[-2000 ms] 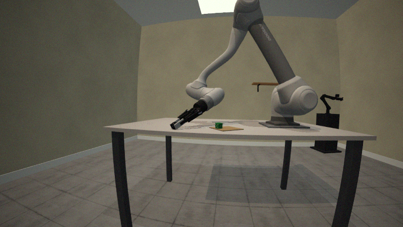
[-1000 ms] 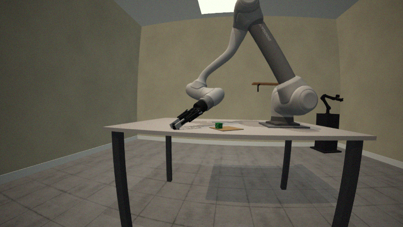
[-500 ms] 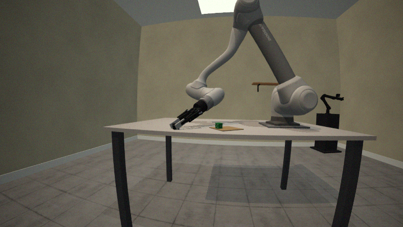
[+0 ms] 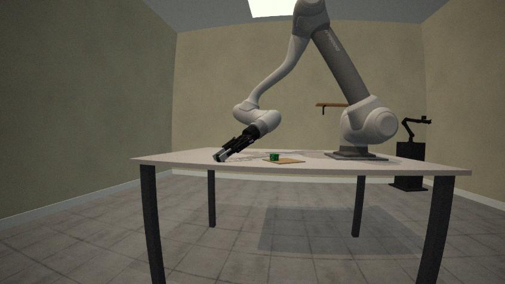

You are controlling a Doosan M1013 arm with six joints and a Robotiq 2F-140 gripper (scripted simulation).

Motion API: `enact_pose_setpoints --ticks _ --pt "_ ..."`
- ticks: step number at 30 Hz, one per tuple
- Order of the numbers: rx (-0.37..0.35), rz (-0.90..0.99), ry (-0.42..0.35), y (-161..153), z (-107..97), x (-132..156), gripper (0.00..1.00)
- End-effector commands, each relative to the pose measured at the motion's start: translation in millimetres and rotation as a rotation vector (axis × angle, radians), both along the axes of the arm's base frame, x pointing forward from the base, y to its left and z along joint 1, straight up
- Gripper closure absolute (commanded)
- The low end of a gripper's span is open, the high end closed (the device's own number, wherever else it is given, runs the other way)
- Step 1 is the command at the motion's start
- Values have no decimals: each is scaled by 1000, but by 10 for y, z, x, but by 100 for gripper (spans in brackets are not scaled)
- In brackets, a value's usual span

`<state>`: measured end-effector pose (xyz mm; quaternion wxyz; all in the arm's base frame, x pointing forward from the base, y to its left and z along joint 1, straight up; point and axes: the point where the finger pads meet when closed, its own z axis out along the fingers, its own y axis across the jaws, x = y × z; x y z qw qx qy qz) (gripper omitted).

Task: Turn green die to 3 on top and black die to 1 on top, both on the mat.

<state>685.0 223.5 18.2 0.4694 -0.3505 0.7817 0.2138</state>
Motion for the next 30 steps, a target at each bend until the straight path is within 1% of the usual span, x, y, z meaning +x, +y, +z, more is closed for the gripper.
enact_pose_setpoints --ticks 1,9,20,30 --pt "0 0 0 -2 3 -1 65" --pt "0 0 0 -73 53 -64 65" --pt "0 0 0 -311 221 -274 65" --pt "0 0 0 -332 245 -292 65"
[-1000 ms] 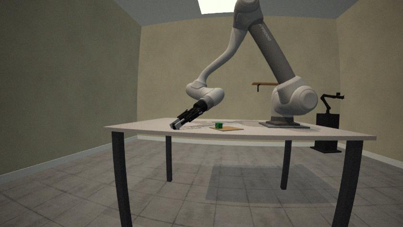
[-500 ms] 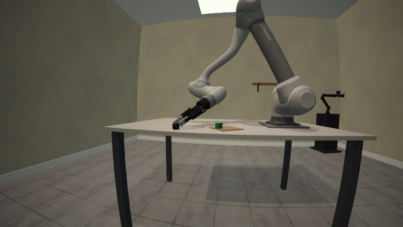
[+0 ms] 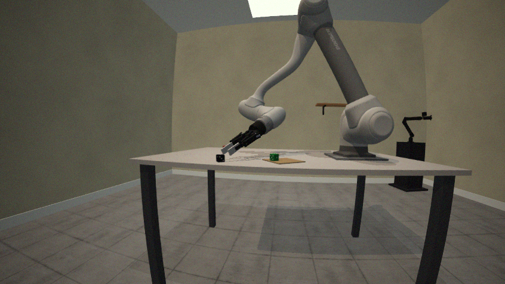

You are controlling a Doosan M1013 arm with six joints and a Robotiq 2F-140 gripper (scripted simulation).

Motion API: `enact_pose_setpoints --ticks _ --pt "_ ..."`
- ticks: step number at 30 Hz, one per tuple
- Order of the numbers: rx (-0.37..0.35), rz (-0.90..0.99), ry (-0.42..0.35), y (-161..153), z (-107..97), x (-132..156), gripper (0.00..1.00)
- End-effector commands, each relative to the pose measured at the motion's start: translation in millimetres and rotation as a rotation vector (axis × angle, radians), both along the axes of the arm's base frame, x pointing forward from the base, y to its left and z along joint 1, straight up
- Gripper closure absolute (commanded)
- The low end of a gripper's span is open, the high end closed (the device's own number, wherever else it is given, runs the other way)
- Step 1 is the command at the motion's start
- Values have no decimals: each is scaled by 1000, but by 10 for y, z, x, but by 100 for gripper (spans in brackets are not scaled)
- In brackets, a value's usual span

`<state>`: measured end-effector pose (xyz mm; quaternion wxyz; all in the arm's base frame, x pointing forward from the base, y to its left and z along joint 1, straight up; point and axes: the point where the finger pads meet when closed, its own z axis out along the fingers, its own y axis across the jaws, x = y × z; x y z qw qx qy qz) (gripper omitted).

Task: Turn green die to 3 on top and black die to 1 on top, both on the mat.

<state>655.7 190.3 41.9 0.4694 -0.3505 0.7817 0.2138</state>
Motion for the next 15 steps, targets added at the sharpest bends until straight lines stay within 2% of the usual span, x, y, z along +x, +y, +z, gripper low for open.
enact_pose_setpoints --ticks 1,5,11,13,15 --pt "0 0 0 0 19 0 65" --pt "0 0 0 0 121 1 65" --pt "0 0 0 -2 385 1 65" --pt "0 0 0 -2 385 1 65" --pt "0 0 0 -2 468 1 65"
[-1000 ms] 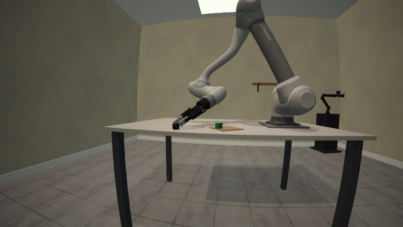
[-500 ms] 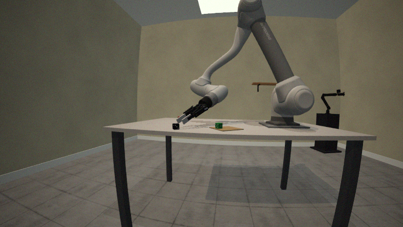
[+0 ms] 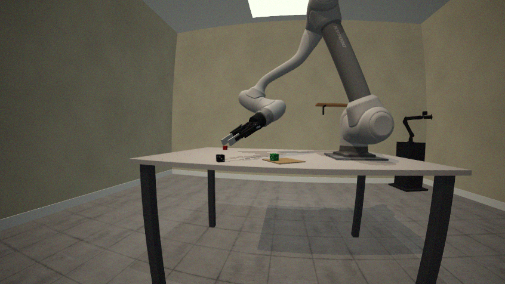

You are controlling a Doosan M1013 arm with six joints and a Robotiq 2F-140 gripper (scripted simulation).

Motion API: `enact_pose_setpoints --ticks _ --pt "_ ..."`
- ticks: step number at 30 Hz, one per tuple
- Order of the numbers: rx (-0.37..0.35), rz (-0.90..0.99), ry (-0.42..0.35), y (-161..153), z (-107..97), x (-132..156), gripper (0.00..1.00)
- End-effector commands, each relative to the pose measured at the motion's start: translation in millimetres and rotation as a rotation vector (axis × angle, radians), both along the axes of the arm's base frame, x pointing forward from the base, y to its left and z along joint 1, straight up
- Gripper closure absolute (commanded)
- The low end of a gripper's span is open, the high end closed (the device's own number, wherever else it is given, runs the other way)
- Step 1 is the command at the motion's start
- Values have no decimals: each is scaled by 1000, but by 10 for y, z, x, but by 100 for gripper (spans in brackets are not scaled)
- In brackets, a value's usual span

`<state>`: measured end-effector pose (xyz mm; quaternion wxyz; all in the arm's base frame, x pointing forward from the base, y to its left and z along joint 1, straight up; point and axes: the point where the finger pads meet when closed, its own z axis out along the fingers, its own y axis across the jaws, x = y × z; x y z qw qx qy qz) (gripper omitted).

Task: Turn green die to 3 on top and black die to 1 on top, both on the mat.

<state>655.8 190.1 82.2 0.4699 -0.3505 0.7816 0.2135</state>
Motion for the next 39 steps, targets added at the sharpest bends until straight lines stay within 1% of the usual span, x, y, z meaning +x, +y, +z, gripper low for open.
enact_pose_setpoints --ticks 1,5,10,13,15,17,19,22,23,26,27,28,29,30,32,34,35,37,38,39 --pt "0 0 1 0 101 1 65" --pt "0 0 1 0 186 1 65" --pt "1 2 2 6 197 0 65" --pt "8 26 18 91 211 -8 65" --pt "8 26 18 91 211 -8 65" --pt "17 63 46 222 231 -27 65" --pt "24 117 91 408 253 -66 65" --pt "14 222 200 730 267 -176 65" --pt "8 242 224 786 266 -202 65" --pt "-21 293 296 917 252 -276 65" --pt "-40 315 334 969 242 -312 65" --pt "-49 323 350 987 237 -326 65" --pt "-74 341 388 1025 224 -358 65" --pt "-86 348 404 1037 218 -370 65" --pt "-86 348 404 1037 218 -370 65" --pt "-171 374 502 1071 181 -421 65" --pt "-182 376 512 1071 177 -424 65" --pt "-236 377 559 1057 162 -427 65" --pt "-239 377 561 1056 162 -427 65" --pt "-294 370 602 1027 153 -414 65"
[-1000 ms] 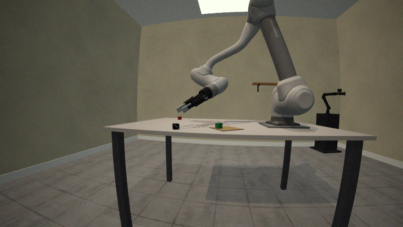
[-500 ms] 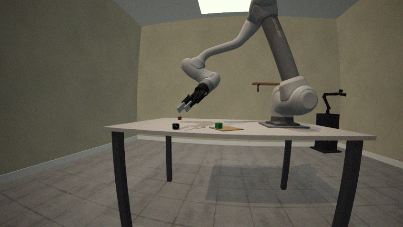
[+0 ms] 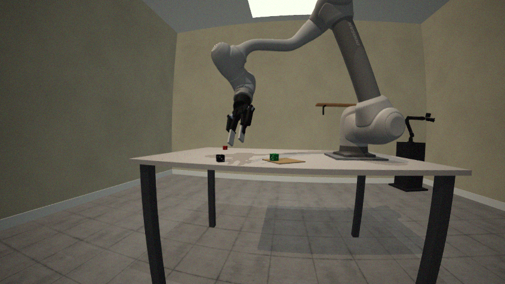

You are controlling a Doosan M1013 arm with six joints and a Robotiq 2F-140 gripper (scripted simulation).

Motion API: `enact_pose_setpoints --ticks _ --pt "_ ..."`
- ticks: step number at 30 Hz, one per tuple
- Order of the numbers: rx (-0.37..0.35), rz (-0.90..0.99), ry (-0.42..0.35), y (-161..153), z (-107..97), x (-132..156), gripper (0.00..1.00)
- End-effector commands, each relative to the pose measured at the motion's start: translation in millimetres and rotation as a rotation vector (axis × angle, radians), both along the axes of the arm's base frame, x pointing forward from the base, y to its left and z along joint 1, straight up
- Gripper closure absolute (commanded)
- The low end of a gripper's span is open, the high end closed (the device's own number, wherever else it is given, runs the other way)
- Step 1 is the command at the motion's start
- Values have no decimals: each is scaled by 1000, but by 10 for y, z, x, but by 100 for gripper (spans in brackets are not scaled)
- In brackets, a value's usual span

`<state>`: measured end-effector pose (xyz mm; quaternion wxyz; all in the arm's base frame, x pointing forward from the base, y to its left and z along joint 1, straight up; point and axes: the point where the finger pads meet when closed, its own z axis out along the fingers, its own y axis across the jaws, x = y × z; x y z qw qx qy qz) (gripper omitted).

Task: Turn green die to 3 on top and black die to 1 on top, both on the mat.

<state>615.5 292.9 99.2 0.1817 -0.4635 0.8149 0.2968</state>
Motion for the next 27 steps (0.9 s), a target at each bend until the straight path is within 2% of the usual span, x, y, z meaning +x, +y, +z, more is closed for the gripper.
enact_pose_setpoints --ticks 1,2,3,4,7,8,11,14,15,18,21,24,25,27 --pt "-116 28 87 -6 -18 -8 65" --pt "-174 27 109 -44 -19 19 65" --pt "-186 26 113 -53 -18 27 65" --pt "-241 20 128 -96 -11 66 65" --pt "-325 4 143 -171 13 148 65" --pt "-380 -11 148 -225 39 214 65" --pt "-391 -14 148 -235 44 227 65" --pt "-549 -80 138 -398 177 481 65" --pt "-553 -82 137 -402 181 488 65" --pt "-652 -143 112 -507 319 698 65" --pt "-694 -174 95 -552 394 802 65" --pt "-701 -179 92 -559 408 820 65" --pt "-701 -179 92 -559 408 820 0" --pt "-701 -179 92 -559 408 820 0"
